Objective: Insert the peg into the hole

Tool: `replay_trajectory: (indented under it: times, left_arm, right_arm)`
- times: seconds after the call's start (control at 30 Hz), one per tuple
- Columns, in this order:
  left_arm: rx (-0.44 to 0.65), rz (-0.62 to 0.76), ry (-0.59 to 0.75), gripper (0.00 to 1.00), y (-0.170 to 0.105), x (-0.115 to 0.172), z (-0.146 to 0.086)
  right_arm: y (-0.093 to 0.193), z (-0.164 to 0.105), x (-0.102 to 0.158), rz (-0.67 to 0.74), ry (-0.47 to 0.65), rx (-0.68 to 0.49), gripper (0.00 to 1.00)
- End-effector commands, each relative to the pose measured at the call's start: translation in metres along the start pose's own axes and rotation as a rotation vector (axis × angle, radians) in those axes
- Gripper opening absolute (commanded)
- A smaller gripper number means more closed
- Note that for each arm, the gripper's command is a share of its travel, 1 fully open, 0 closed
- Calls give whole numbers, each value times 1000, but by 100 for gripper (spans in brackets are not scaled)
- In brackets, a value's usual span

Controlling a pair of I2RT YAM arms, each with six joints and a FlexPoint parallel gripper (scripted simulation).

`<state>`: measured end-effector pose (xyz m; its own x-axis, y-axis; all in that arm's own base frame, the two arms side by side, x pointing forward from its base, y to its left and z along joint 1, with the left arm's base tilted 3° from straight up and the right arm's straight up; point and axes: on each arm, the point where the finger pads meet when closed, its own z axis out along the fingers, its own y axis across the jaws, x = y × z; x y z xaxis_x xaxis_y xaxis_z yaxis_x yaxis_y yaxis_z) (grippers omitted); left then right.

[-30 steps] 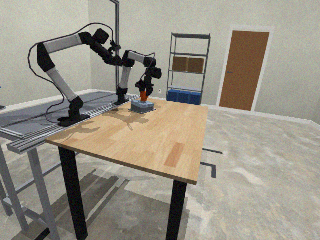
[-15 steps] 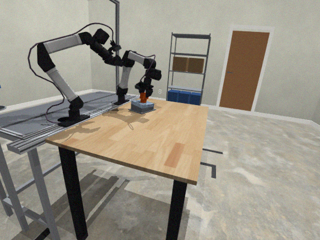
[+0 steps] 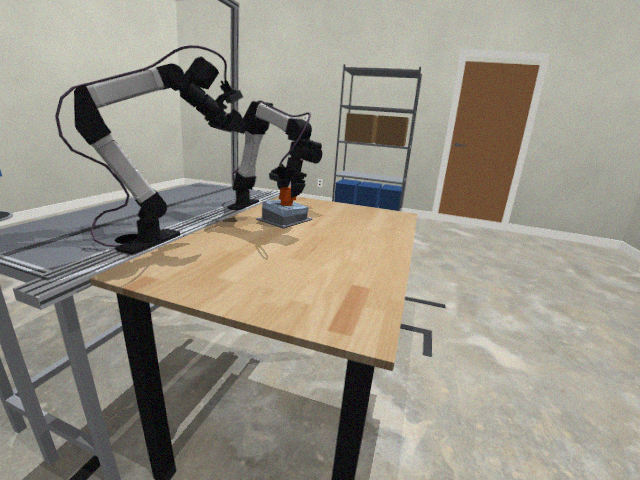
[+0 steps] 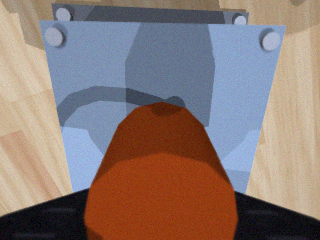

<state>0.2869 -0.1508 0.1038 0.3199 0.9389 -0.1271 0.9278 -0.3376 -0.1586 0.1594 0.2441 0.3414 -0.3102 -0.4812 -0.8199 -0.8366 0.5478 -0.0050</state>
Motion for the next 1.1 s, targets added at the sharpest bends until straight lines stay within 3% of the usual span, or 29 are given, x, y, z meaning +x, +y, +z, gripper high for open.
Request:
replay_trajectory:
  times: [0.0, 0.97, 1.07]
  left_arm:
    - [-72, 7, -16, 34, 2, -5, -13]
    - [-42, -2, 0, 34, 5, 1, 5]
    - [-30, 1, 2, 67, 6, 3, 4]
  right_arm:
    - [-1, -7, -8, 9, -17, 8, 100]
    - [-1, -7, -8, 9, -17, 8, 100]
    - [-1, -7, -8, 9, -17, 8, 100]
